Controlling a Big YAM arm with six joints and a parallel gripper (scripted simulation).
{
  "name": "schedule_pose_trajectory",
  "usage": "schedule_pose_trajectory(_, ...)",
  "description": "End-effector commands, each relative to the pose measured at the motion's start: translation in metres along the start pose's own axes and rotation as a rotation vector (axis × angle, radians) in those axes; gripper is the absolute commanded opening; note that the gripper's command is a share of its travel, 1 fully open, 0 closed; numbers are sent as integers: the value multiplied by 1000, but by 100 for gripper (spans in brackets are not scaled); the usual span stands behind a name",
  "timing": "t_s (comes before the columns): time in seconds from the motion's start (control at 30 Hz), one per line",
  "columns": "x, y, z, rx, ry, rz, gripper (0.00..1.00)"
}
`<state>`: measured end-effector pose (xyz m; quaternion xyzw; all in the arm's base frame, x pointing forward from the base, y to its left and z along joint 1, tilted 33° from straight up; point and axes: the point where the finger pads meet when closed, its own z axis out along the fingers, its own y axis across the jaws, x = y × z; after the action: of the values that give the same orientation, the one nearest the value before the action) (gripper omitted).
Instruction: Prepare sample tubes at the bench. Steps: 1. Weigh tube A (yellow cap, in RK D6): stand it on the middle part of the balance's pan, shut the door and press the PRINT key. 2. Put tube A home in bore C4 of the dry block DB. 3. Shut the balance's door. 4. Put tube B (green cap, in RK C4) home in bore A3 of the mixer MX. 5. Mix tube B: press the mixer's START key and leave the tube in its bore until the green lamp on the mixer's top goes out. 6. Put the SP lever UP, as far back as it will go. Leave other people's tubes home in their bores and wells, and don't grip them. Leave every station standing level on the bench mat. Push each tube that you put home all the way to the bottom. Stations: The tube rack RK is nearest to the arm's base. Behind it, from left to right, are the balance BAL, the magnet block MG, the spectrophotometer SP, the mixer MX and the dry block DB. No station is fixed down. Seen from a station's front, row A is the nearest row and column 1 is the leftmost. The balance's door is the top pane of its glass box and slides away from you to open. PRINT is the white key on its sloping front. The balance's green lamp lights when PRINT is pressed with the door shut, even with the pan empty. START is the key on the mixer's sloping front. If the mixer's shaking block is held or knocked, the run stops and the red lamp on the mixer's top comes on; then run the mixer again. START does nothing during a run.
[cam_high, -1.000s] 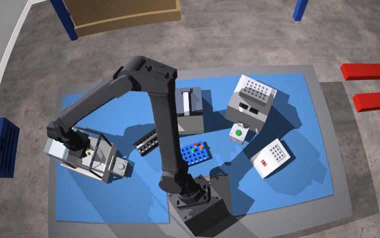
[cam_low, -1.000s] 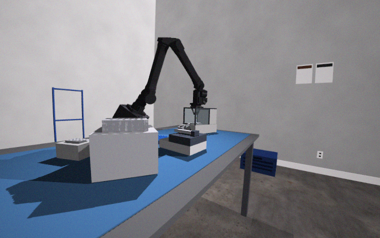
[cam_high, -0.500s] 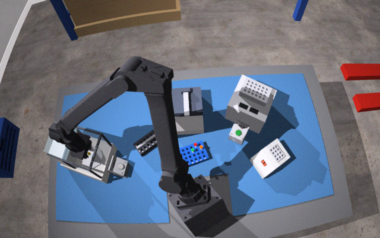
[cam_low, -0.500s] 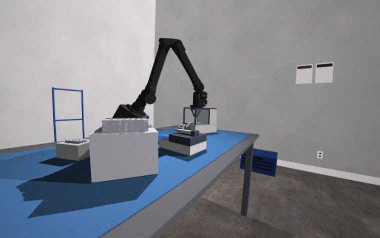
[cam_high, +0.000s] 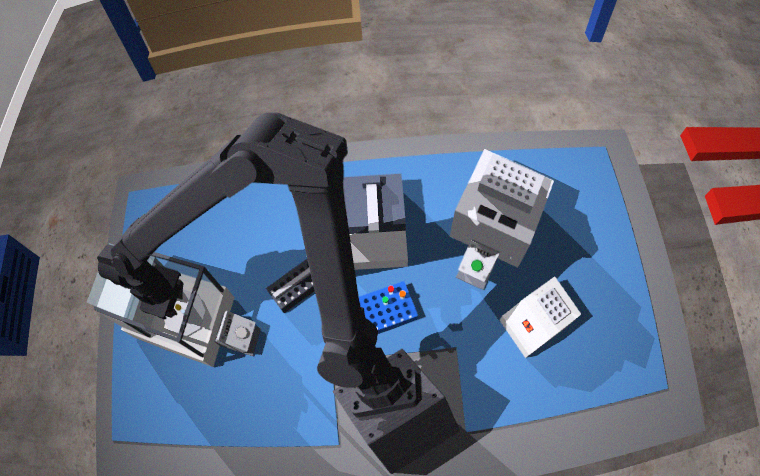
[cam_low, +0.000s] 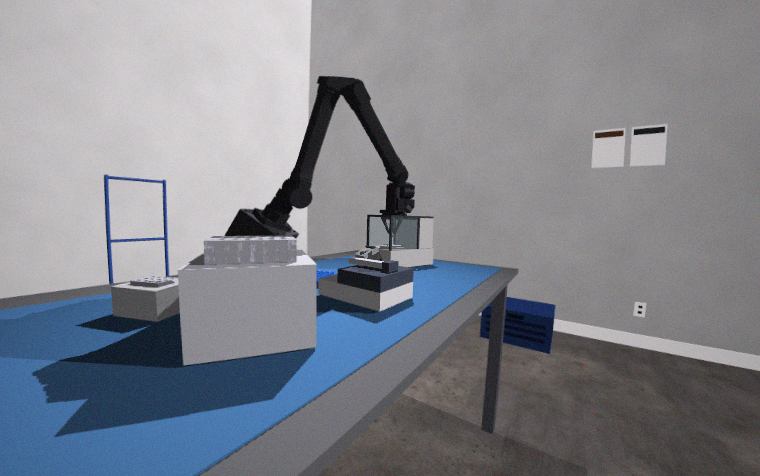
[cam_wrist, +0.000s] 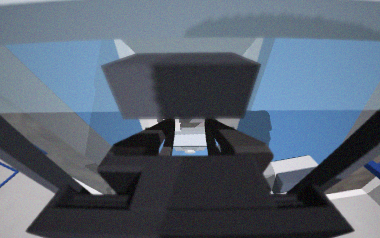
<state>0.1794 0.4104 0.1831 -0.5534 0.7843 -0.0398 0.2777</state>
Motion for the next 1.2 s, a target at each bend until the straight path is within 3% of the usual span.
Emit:
schedule_pose_trajectory(0.0, -13, -3, -8, -1, -35, 5, 36)
schedule_pose_trajectory(0.63, -13, -3, -8, -1, -35, 5, 36)
schedule_pose_trajectory(0.87, -2, -2, 9, 2, -3, -6, 36)
schedule_pose_trajectory(1.17, -6, -4, 12, 3, -10, -2, 36)
